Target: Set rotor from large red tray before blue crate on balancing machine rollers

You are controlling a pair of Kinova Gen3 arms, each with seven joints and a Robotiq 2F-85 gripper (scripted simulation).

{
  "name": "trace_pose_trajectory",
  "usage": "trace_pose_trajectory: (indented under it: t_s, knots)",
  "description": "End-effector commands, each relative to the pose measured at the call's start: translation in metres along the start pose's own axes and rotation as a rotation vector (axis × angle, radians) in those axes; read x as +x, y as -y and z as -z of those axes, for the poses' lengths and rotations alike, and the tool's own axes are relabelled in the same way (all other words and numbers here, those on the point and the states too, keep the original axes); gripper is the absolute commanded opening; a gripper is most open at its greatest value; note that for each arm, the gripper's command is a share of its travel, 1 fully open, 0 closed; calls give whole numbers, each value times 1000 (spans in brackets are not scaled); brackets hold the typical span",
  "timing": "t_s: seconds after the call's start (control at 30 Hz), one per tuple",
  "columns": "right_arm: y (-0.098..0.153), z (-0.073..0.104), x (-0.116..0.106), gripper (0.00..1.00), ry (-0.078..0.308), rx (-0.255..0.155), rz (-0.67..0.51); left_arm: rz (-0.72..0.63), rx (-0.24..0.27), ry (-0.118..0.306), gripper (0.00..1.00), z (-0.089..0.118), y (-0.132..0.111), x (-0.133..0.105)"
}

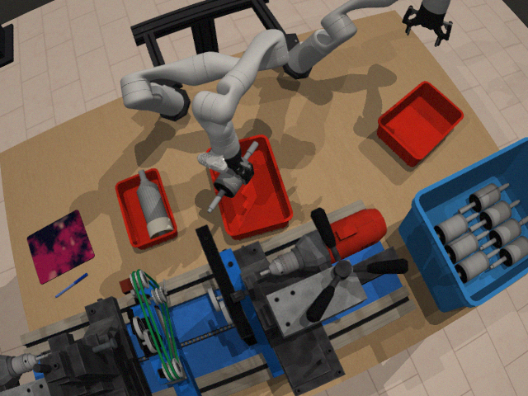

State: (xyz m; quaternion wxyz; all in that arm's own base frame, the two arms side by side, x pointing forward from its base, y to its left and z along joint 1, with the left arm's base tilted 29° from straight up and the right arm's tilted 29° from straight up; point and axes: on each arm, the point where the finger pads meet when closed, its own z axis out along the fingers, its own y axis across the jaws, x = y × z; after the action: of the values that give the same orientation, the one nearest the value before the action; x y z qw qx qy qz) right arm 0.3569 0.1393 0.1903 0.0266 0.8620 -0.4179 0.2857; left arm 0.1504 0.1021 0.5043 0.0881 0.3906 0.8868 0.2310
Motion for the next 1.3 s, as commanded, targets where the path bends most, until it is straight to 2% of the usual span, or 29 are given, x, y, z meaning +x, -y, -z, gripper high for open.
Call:
trace_pose_trajectory:
  t_s: [0.0, 1.27]
  knots:
    - [0, 3, 2, 99, -3, 9, -4, 0, -1, 0, 1000, 0, 0, 0]
    - [-9, 74, 65, 99, -75, 195, -128, 0, -1, 0, 1000, 0, 0, 0]
